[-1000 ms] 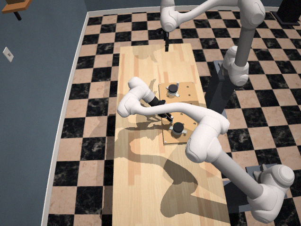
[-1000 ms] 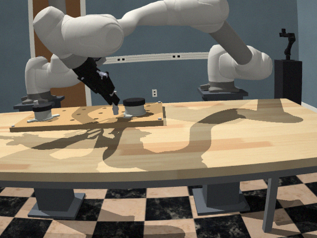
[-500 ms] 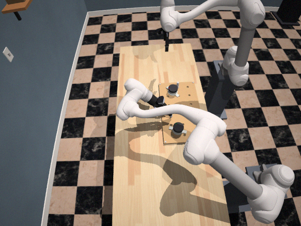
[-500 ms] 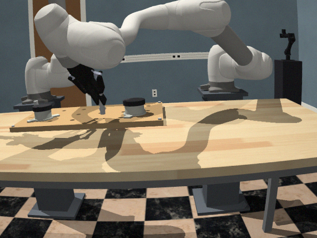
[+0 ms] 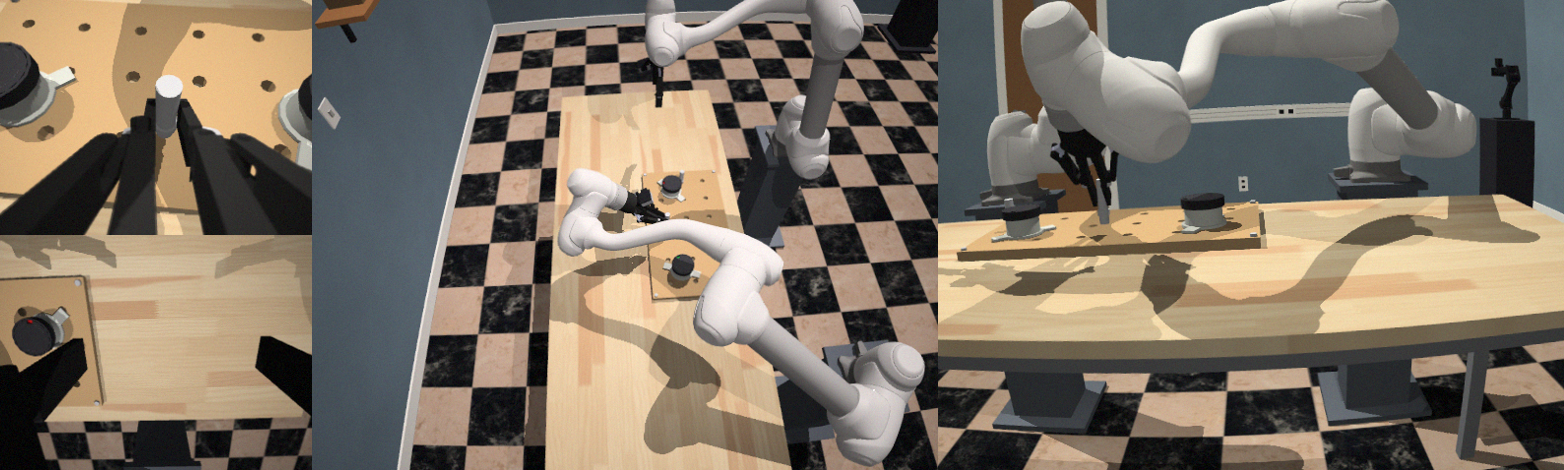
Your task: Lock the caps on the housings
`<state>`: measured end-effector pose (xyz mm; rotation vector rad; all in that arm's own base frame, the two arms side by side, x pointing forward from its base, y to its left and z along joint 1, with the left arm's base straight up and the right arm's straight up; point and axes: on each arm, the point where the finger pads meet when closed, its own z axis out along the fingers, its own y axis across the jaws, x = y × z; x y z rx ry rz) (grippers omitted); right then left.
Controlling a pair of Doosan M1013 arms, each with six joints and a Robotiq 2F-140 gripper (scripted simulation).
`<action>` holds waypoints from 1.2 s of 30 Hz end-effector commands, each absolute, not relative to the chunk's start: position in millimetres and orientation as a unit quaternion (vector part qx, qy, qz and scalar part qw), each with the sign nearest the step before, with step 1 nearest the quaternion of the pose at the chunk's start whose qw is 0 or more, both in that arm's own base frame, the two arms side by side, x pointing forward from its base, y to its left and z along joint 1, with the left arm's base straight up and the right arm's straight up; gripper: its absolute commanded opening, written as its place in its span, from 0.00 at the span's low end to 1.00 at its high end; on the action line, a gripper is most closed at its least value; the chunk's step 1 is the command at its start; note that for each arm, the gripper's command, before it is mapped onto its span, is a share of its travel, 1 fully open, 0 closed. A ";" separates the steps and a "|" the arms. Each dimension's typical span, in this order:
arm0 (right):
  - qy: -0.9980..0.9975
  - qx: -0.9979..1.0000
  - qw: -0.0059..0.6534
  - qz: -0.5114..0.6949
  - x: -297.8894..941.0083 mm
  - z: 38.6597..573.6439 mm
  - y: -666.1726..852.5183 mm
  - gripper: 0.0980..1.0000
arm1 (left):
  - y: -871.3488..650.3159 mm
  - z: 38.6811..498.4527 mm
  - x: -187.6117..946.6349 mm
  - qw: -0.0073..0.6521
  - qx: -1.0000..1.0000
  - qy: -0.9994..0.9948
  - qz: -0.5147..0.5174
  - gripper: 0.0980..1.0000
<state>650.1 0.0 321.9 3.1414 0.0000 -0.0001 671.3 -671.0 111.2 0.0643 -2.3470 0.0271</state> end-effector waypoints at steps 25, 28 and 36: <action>0.000 1.000 0.000 0.001 650.2 322.6 0.1 1.00 | -789.2 120.2 667.7 0.361 0.317 -0.867 0.131 0.00; 0.000 1.000 0.000 0.001 650.2 322.6 0.1 1.00 | -791.7 120.2 667.5 0.360 0.322 -0.866 0.133 0.00; 0.000 1.000 0.000 0.001 650.2 322.6 0.1 1.00 | -803.9 121.5 665.7 0.355 0.348 -0.856 0.144 0.00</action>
